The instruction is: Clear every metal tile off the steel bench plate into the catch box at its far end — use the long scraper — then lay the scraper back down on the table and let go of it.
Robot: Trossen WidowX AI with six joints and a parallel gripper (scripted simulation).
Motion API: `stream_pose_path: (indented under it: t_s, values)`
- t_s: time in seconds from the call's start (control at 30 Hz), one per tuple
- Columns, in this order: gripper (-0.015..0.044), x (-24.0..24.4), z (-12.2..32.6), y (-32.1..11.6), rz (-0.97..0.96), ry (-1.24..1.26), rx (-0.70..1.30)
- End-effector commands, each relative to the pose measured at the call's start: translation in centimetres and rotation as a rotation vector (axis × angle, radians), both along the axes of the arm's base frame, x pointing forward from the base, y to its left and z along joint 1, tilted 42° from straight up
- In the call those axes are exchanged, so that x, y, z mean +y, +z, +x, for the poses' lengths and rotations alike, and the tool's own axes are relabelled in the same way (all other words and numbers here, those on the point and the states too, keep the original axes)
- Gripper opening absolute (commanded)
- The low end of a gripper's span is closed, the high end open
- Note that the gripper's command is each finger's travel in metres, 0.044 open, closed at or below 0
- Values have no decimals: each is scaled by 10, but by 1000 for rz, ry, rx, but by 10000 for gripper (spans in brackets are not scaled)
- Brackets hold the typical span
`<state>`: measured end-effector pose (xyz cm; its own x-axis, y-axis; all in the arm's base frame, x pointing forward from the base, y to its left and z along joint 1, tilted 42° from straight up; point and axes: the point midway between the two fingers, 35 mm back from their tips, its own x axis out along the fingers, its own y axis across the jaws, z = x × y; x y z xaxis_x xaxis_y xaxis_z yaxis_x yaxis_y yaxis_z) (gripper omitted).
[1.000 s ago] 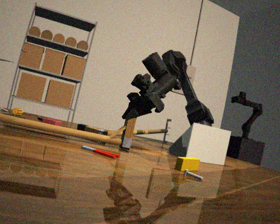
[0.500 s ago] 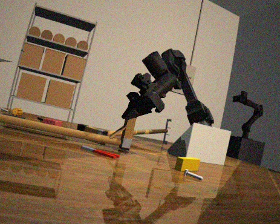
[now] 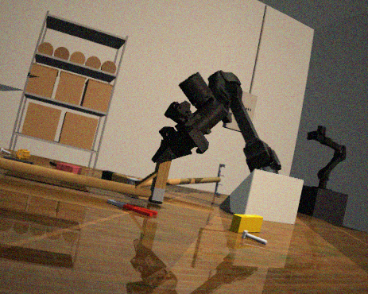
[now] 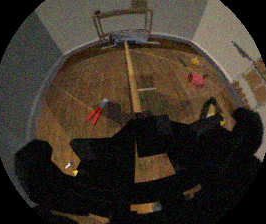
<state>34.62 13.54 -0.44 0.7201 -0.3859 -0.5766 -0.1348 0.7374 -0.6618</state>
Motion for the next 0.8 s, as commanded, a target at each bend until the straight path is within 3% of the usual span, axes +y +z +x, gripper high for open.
stream_pose_path:
  t_s: [0.0, 0.77]
  values:
    - [0, 5, 7, -1, 2, 11, 1]
    - [0, 10, 39, 0, 4, 20, 2]
